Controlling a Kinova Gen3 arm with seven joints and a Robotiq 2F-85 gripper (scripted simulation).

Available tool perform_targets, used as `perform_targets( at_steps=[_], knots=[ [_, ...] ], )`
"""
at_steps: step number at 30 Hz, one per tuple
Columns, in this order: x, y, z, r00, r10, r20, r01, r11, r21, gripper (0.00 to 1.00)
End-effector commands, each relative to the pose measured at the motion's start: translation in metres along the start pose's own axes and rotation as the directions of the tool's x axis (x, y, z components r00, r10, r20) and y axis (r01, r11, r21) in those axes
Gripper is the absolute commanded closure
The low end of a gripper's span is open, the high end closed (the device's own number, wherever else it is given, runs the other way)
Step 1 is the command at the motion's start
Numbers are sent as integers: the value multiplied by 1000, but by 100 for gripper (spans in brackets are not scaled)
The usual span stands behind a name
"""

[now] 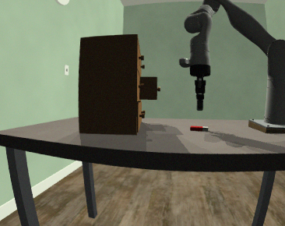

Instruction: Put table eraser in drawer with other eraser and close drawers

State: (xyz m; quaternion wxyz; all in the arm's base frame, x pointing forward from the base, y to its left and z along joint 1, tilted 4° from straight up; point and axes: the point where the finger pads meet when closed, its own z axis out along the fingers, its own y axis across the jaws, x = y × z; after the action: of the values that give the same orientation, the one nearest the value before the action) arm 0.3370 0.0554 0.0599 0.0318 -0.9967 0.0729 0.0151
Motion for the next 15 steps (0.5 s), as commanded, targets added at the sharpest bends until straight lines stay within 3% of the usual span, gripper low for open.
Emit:
perform_targets(
  at_steps=[1,15],
  knots=[
    [0,0,1,1000,0,-1,0,1000,0,62],
    [0,0,24,1000,0,-1,0,1000,0,62]
  ],
)
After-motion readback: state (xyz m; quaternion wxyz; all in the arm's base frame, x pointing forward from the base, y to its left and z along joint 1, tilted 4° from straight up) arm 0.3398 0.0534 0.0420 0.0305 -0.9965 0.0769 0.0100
